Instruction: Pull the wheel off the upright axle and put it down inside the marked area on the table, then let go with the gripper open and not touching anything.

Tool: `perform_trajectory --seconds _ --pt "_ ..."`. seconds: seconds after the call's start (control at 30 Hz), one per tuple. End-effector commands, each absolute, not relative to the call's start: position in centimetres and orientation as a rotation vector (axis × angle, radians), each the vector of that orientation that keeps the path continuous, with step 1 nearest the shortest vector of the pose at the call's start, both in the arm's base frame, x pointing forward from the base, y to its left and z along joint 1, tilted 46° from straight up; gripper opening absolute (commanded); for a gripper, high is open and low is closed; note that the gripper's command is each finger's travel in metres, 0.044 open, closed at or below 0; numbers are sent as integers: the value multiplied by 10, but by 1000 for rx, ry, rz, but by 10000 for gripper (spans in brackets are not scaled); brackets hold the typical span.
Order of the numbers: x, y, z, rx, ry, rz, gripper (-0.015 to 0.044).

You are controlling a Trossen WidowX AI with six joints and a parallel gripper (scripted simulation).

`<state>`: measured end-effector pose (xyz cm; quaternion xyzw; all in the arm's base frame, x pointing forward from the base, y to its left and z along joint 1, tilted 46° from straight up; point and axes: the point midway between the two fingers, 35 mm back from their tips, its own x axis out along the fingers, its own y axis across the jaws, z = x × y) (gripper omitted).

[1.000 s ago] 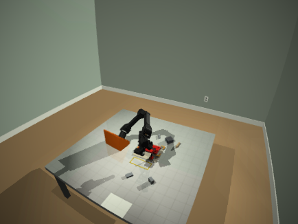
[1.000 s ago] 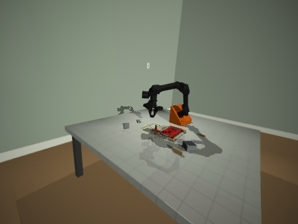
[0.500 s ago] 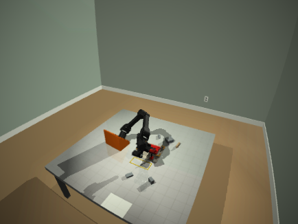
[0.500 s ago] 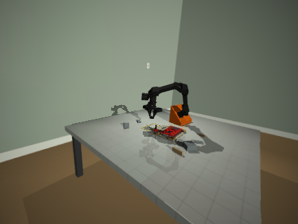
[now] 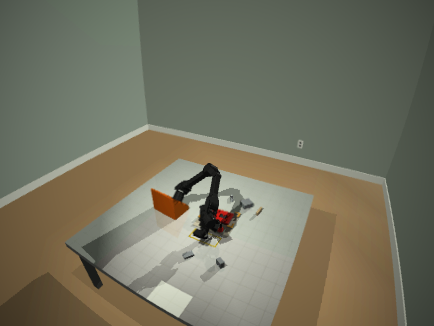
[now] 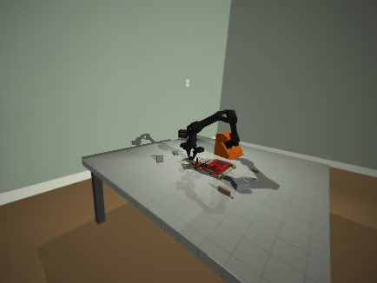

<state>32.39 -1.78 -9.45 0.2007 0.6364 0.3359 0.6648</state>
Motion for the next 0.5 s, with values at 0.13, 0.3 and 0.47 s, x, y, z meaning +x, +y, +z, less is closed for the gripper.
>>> perform_trajectory --seconds 0.13,0.3,0.47 --pt "322 -12 -99 455 1443 763 79" --pt "322 -12 -99 455 1443 763 210" --pt "323 -20 -92 457 1443 761 300"
